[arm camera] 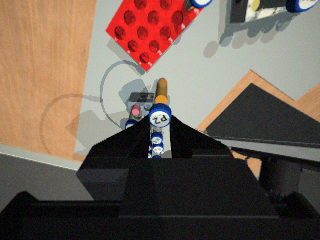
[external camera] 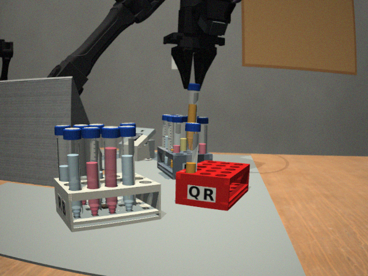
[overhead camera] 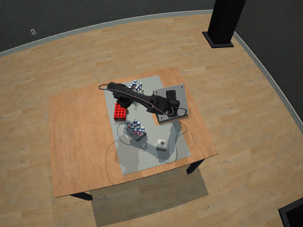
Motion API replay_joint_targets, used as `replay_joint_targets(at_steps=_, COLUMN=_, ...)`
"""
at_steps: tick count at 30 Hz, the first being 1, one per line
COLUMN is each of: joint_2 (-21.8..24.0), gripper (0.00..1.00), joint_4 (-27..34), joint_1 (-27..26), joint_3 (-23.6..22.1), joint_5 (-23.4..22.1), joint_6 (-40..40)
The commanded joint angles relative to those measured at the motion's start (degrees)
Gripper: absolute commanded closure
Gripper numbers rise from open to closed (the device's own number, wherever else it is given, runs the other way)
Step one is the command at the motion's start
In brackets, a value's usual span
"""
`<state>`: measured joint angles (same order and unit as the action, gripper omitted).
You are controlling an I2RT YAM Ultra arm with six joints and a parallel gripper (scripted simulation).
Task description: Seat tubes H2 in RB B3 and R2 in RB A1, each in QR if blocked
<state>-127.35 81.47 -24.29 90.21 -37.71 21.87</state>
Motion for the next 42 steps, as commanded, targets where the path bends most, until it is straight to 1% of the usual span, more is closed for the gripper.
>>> replay_joint_targets(at_steps=1, joint_2=1.98, gripper=1.00, joint_4=-1.24, joint_1=-1.55, joint_3=-1.10, joint_5=0.98, joint_6=-0.70)
replay_joint_targets(at_steps=4, joint_2=2.04, gripper=1.00, joint_4=-1.64, joint_1=-2.40, joint_3=-2.16, joint_5=1.39, joint_6=-1.65)
replay_joint_targets(at_steps=6, joint_2=-0.13, gripper=1.00, joint_4=-1.96, joint_1=-3.18, joint_3=-2.87, joint_5=1.71, joint_6=-2.52)
replay_joint_targets(at_steps=15, joint_2=-1.82, gripper=1.00, joint_4=-3.29, joint_1=-6.86, joint_3=-4.70, joint_5=3.55, joint_6=-6.44)
replay_joint_targets(at_steps=17, joint_2=-1.82, gripper=1.00, joint_4=-3.29, joint_1=-6.86, joint_3=-4.70, joint_5=3.55, joint_6=-6.44)
replay_joint_targets(at_steps=18, joint_2=-0.77, gripper=1.00, joint_4=-3.52, joint_1=-7.36, joint_3=-2.52, joint_5=3.87, joint_6=-6.84)
replay_joint_targets(at_steps=19, joint_2=-1.97, gripper=1.00, joint_4=-3.68, joint_1=-7.77, joint_3=-3.01, joint_5=4.06, joint_6=-7.29)
replay_joint_targets(at_steps=21, joint_2=-2.71, gripper=1.00, joint_4=-3.87, joint_1=-8.52, joint_3=-5.35, joint_5=4.40, joint_6=-8.17)
replay_joint_targets(at_steps=22, joint_2=-2.93, gripper=1.00, joint_4=-4.00, joint_1=-8.92, joint_3=-5.59, joint_5=4.60, joint_6=-8.59)
replay_joint_targets(at_steps=23, joint_2=-3.15, gripper=1.00, joint_4=-4.15, joint_1=-9.33, joint_3=-5.48, joint_5=4.82, joint_6=-9.00)
replay_joint_targets(at_steps=24, joint_2=-3.17, gripper=1.00, joint_4=-4.23, joint_1=-9.40, joint_3=-4.06, joint_5=4.89, joint_6=-9.01)
replay_joint_targets(at_steps=25, joint_2=-3.21, gripper=1.00, joint_4=-4.22, joint_1=-9.43, joint_3=-3.78, joint_5=4.91, joint_6=-9.02)
replay_joint_targets(at_steps=27, joint_2=-1.28, gripper=1.00, joint_4=-4.21, joint_1=-9.39, joint_3=-3.39, joint_5=5.05, joint_6=-12.62)
replay_joint_targets(at_steps=28, joint_2=-1.12, gripper=1.00, joint_4=-3.83, joint_1=-9.38, joint_3=-3.46, joint_5=5.06, joint_6=-14.42)
replay_joint_targets(at_steps=32, joint_2=-1.63, gripper=1.00, joint_4=-3.92, joint_1=-9.34, joint_3=-3.62, joint_5=5.13, joint_6=-21.70)
replay_joint_targets(at_steps=34, joint_2=-1.63, gripper=1.00, joint_4=-3.92, joint_1=-9.34, joint_3=-3.62, joint_5=5.13, joint_6=-21.70)
replay_joint_targets(at_steps=42, joint_2=-1.53, gripper=1.00, joint_4=-4.03, joint_1=-9.31, joint_3=-3.72, joint_5=4.98, joint_6=-36.76)
